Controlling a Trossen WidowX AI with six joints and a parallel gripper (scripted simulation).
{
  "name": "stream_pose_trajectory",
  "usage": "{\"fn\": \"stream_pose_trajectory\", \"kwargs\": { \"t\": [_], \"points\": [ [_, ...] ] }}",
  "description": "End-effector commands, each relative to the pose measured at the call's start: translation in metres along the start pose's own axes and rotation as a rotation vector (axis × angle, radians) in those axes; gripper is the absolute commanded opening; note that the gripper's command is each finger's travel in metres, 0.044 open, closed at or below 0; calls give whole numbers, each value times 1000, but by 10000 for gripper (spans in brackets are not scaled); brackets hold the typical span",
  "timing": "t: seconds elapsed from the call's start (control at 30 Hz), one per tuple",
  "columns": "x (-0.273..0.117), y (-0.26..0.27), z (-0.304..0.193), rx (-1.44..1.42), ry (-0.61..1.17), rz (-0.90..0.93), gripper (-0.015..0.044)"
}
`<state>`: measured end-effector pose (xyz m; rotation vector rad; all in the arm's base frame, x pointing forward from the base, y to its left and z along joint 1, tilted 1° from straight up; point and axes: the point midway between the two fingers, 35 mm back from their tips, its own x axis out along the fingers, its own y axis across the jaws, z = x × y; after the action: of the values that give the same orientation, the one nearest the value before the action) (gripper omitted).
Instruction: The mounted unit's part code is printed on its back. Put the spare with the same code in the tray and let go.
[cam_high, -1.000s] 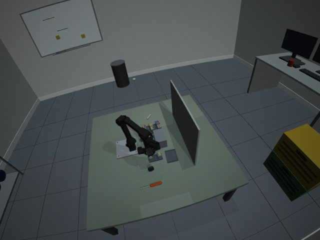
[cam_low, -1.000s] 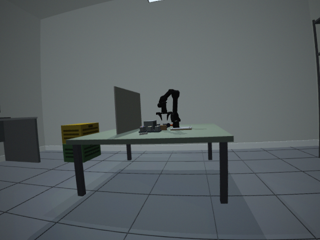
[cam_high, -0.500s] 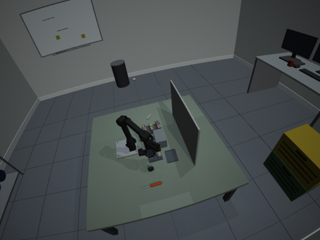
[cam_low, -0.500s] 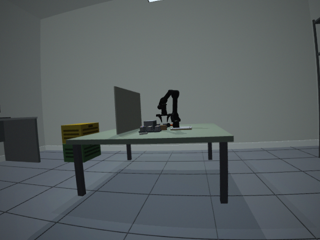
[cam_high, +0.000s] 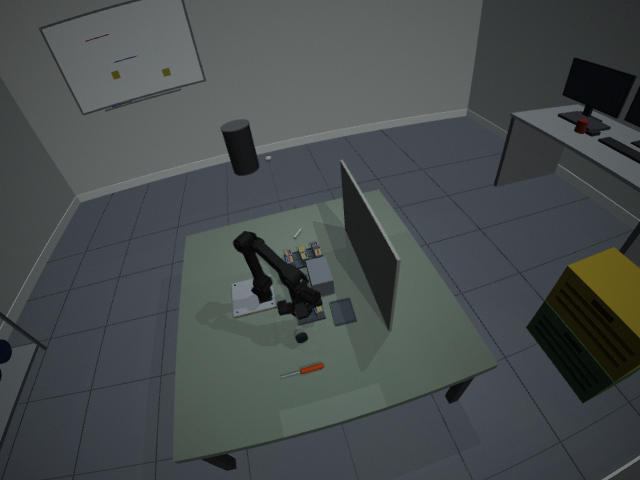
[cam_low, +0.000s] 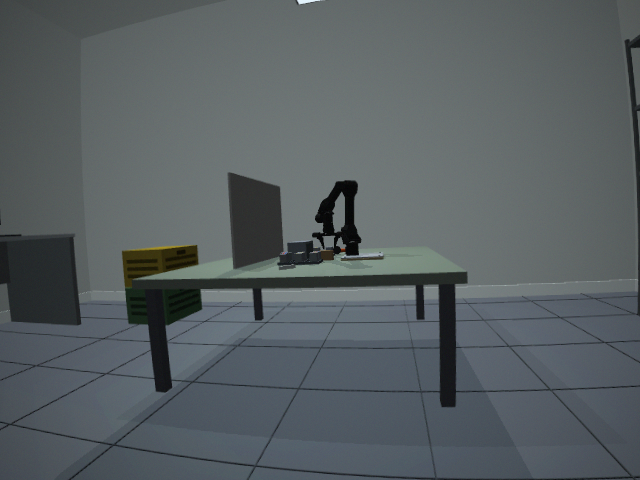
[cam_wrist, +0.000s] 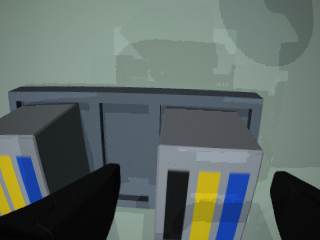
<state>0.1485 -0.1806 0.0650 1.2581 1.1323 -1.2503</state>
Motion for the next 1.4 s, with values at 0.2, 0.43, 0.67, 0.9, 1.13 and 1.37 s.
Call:
{"fn": "stream_pose_trajectory", "kwargs": {
  "t": [0.2, 0.43, 0.67, 0.9, 1.13, 1.37],
  "points": [
    [19, -2, -3, 3, 9, -8, 300],
    [22, -2, -4, 3, 9, -8, 300],
    [21, -2, -3, 0, 6, -6, 247],
    [21, -2, -3, 0, 6, -6, 142],
    [21, -2, -3, 0, 6, -6, 17],
    [21, -2, -3, 0, 6, -6, 0]
  ]
}}
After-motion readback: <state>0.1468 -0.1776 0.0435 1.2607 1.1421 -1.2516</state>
